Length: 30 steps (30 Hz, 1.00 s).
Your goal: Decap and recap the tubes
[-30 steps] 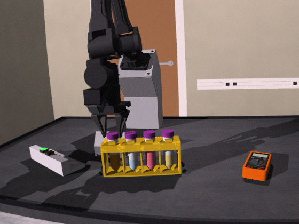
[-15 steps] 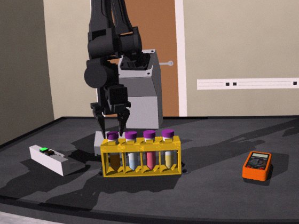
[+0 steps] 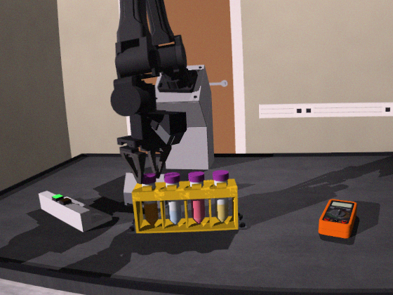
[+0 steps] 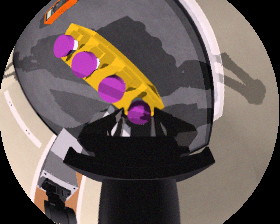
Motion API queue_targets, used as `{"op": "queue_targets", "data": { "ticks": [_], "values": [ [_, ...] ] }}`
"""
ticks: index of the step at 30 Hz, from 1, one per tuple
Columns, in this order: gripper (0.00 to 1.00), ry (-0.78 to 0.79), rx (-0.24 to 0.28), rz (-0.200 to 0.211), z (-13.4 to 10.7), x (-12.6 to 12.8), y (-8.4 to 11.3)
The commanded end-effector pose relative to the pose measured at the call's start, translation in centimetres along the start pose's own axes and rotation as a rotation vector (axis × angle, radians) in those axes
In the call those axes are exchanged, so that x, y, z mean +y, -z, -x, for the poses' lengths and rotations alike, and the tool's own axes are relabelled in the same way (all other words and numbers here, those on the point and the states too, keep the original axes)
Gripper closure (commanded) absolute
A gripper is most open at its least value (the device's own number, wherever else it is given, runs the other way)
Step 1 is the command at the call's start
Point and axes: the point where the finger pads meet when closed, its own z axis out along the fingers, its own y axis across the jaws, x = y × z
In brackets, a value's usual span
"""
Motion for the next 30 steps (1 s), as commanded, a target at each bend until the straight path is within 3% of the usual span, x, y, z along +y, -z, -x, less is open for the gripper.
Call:
{"op": "queue_targets", "data": {
  "ticks": [1,3,4,16,18,20,30],
  "values": [
    [0.51,0.047,-0.010,-0.008,0.50,-0.52,0.26],
    [0.51,0.047,-0.010,-0.008,0.50,-0.52,0.26],
    [1.00,0.047,-0.010,-0.008,0.50,-0.52,0.26],
    [1.00,0.047,-0.010,-0.008,0.50,-0.52,0.25],
    [1.00,-0.057,-0.008,0.009,0.53,0.02,0.19],
    [1.00,-0.057,-0.008,0.009,0.53,0.02,0.19],
    [1.00,-0.558,-0.003,0.010,0.48,0.03,0.06]
  ]
}}
